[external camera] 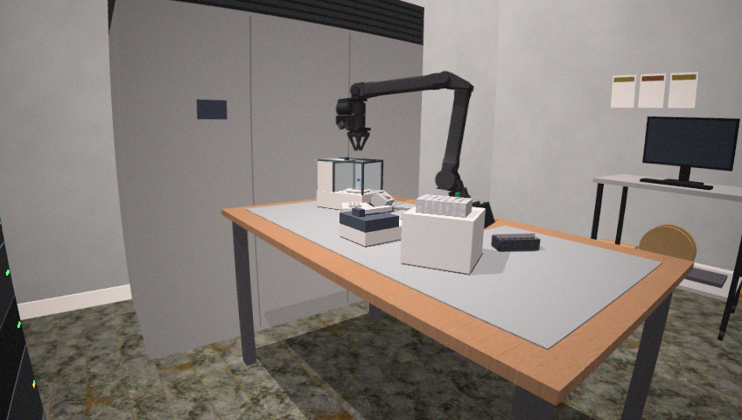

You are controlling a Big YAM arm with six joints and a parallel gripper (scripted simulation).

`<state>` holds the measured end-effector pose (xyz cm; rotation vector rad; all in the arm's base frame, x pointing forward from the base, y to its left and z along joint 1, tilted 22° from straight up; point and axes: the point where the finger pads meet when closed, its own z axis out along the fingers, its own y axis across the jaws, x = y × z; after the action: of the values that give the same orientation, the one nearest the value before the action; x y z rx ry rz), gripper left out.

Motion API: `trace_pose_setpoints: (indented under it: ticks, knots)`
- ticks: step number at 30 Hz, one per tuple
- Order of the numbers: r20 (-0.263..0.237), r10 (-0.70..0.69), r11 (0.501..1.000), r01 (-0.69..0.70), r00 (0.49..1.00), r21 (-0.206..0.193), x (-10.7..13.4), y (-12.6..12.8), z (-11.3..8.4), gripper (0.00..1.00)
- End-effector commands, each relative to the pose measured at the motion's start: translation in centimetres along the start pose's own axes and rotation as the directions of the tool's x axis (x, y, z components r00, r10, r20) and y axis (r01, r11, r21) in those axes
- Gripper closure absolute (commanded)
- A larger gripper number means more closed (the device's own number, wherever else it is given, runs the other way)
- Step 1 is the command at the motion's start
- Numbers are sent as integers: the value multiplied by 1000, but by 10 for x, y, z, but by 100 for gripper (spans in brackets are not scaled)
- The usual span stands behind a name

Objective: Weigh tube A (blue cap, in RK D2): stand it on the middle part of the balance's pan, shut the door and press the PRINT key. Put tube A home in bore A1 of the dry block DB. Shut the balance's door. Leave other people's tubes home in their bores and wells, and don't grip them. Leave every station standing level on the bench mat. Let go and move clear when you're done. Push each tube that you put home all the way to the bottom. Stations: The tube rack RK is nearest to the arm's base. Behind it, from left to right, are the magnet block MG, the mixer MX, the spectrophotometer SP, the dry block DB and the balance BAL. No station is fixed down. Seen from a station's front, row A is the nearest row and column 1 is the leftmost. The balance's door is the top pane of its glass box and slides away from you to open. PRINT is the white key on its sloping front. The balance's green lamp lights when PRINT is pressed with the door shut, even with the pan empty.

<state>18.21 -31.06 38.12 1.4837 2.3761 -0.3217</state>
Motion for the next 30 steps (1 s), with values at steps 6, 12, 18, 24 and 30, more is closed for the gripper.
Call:
trace_pose_setpoints:
  ticks: [6,12,18,24,30]
  knots:
    - [51,6,1000,-5,999,-5,-12,4,-34,64]
    - [35,4,1000,-4,999,-2,-7,0,-28,64]
    - [35,4,1000,-4,999,-2,-7,0,-28,64]
    - [35,4,1000,-4,999,-2,-7,0,-28,64]
    - [35,4,1000,-4,999,-2,-7,0,-28,64]
